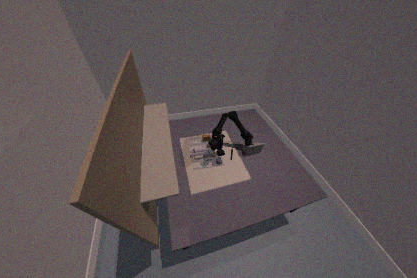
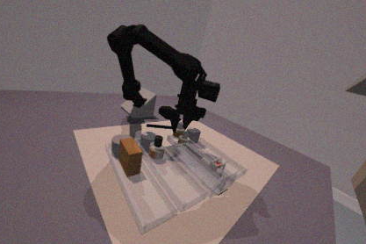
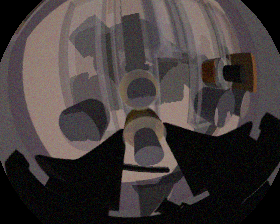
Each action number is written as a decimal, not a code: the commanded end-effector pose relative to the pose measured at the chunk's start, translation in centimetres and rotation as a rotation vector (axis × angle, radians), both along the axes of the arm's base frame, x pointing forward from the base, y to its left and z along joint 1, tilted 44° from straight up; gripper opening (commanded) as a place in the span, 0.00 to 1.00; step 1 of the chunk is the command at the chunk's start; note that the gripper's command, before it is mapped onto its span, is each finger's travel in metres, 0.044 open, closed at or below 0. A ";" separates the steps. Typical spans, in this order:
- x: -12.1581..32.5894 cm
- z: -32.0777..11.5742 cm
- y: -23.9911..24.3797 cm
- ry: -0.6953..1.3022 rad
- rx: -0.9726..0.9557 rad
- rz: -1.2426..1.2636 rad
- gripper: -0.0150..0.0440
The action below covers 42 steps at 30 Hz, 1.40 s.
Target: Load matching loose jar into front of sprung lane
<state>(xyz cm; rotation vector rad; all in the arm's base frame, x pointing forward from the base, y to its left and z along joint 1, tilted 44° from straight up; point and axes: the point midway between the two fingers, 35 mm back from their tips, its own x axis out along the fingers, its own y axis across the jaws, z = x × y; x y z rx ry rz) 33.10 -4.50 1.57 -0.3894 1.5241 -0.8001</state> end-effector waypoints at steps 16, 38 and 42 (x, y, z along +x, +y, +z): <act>0.5 -0.3 -0.6 -0.021 -0.009 0.008 0.25; 0.3 -0.8 -1.1 -0.021 -0.009 0.008 0.25; 0.2 -0.9 -1.3 -0.021 -0.010 0.008 0.25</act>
